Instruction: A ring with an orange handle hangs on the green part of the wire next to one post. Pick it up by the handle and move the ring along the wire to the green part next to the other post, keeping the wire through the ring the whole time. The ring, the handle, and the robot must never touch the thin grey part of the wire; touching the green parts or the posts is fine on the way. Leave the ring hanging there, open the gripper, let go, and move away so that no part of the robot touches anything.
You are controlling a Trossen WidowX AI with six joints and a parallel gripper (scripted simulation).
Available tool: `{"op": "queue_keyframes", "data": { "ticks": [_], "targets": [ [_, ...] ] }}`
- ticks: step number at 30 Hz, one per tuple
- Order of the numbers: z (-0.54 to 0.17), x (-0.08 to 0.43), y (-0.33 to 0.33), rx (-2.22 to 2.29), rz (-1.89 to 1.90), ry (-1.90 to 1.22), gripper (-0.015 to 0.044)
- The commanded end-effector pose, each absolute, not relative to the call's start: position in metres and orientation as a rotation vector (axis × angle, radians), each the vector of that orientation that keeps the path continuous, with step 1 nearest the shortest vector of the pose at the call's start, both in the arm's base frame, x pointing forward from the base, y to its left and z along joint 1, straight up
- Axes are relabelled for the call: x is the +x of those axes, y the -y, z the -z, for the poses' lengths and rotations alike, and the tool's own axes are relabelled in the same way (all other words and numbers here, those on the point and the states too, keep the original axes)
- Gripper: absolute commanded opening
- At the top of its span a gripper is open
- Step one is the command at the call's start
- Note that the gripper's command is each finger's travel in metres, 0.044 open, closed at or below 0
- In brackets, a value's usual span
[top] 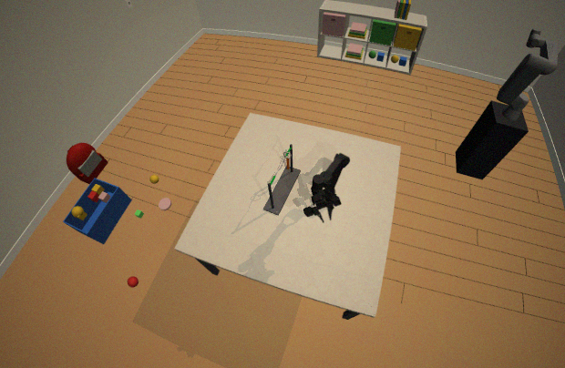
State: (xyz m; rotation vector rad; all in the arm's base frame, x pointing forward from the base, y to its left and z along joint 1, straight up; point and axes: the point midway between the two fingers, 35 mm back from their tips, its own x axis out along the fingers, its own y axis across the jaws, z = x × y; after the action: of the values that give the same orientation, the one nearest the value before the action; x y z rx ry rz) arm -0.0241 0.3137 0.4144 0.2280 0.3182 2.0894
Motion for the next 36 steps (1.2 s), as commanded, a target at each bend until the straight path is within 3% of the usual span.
{"op": "queue_keyframes", "data": {
  "ticks": [1, 20, 36],
  "targets": [
    [-0.399, 0.005, -0.308, 0.214, -1.999, -0.311, 0.0160],
    [-0.332, 0.140, -0.245, 0.198, -1.511, -0.284, 0.0160],
    [-0.273, 0.211, -0.157, 0.212, -1.111, -0.274, 0.0160]
  ]
}}
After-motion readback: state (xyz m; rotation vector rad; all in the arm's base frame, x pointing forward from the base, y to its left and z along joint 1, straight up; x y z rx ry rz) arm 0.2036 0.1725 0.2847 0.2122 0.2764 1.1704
